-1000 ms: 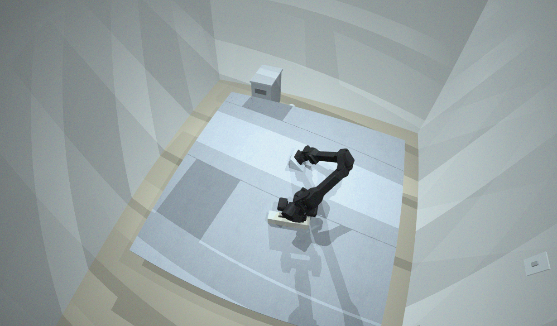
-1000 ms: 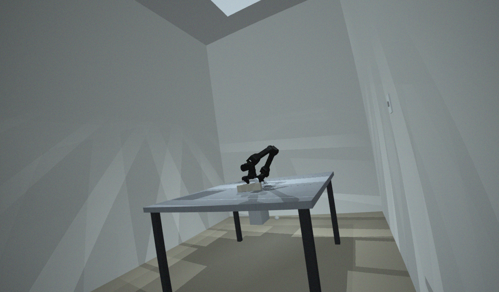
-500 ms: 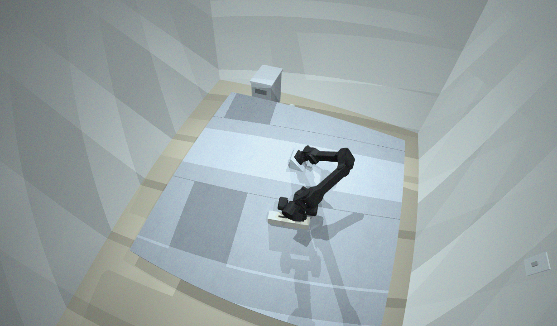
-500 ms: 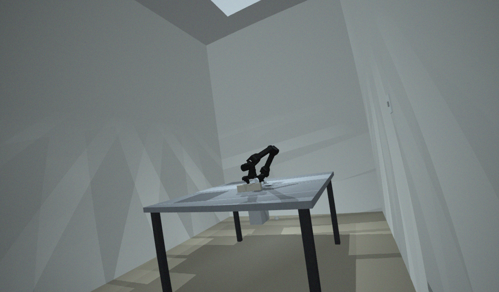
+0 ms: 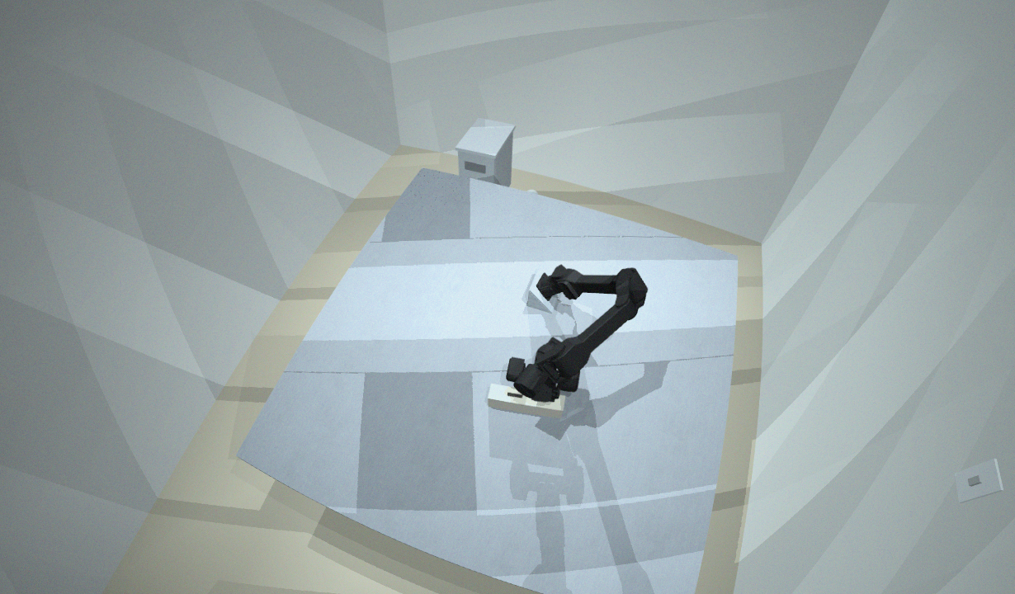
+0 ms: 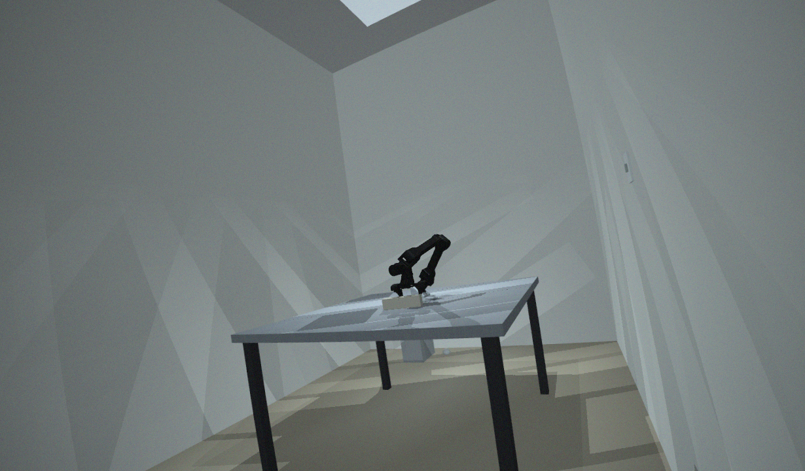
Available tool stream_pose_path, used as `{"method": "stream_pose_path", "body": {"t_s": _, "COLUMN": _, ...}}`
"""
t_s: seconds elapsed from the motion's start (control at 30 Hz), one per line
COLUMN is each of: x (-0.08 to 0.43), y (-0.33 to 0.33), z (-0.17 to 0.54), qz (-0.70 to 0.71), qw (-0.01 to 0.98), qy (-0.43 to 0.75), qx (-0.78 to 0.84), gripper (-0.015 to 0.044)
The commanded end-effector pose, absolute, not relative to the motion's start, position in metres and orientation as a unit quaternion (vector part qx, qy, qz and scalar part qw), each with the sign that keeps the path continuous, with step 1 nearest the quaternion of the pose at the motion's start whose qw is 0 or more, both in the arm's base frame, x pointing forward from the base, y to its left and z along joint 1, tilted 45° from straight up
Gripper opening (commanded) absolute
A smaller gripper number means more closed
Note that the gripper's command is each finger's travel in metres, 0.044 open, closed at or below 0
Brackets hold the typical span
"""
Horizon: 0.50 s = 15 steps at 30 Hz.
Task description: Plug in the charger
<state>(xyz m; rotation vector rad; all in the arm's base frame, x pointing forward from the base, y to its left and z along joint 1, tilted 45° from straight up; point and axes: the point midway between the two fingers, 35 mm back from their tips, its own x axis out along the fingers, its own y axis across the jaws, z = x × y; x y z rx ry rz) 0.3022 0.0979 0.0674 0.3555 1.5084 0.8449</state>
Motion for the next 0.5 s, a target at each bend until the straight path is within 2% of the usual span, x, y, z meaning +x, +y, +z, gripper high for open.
{"method": "stream_pose_path", "body": {"t_s": 0.0, "x": 0.299, "y": 0.097, "z": 0.069, "qz": 0.372, "qw": 0.637, "qy": 0.657, "qx": 0.156, "gripper": 0.044}}
{"method": "stream_pose_path", "body": {"t_s": 0.47, "x": 0.285, "y": 0.093, "z": 0.066, "qz": 0.372, "qw": 0.637, "qy": 0.657, "qx": 0.156, "gripper": 0.044}}
